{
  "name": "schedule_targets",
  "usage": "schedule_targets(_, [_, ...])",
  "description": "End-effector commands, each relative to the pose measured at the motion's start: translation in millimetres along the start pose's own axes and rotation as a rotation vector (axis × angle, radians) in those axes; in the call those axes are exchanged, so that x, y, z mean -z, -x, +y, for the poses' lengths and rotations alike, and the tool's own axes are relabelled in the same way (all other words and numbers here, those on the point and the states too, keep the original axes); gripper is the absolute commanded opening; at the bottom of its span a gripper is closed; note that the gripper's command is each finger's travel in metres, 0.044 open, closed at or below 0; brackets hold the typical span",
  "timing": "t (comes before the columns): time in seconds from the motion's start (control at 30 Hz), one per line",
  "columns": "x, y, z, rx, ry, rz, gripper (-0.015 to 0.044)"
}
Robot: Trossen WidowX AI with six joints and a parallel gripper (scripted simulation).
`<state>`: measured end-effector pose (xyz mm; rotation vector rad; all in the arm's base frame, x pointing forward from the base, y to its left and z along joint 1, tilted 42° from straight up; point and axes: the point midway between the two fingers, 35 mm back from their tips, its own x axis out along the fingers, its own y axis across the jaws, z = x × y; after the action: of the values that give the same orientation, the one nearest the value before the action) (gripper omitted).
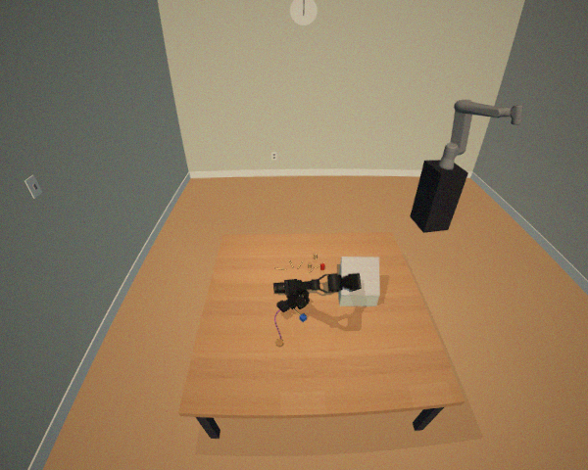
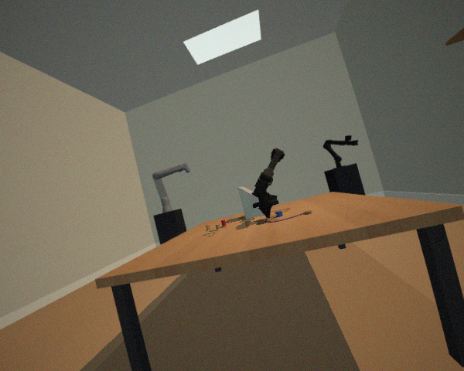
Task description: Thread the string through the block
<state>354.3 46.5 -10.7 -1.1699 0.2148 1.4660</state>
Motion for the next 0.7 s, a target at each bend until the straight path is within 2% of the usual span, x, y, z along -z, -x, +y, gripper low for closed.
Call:
schedule_targets(0.0, [-3,0,2,-0.003,-0.005,0.002,0.0])
schedule_targets(0.67, [-32,0,2,-0.003,-0.006,0.001,0.0])
